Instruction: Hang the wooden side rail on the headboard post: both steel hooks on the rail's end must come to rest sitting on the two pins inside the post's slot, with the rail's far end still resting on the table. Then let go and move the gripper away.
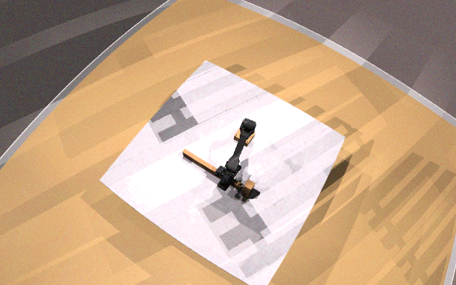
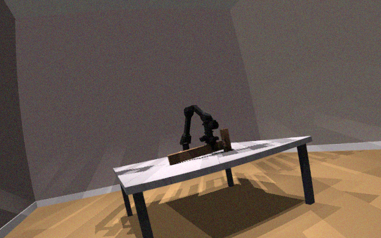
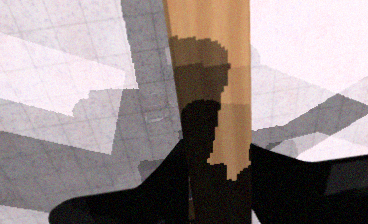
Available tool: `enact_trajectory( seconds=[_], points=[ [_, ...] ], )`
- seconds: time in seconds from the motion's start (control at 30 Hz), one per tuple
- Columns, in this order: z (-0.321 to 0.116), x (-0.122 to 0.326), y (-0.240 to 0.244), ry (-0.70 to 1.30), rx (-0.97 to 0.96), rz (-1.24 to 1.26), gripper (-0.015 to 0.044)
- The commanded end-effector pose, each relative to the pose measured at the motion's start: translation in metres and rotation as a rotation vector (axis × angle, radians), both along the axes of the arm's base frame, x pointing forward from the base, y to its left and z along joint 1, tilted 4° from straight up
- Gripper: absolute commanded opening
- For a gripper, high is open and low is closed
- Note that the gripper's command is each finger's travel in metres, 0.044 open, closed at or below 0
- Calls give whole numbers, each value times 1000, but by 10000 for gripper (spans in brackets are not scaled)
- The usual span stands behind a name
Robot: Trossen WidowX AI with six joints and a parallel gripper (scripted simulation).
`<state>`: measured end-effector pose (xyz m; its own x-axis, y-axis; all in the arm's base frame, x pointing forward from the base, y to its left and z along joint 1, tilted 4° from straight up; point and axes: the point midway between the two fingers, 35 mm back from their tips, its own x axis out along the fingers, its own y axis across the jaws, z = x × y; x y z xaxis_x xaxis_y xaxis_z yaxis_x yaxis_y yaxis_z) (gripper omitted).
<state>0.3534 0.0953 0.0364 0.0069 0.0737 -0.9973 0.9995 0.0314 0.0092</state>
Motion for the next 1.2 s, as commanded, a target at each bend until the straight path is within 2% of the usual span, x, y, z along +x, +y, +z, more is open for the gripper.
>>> enact_trajectory(
  seconds=[0.0, 1.17],
  points=[
    [6, 2, 1, -13, 5, -7, 0],
    [4, 2, 5, -13, 5, -7, 0]
  ],
)
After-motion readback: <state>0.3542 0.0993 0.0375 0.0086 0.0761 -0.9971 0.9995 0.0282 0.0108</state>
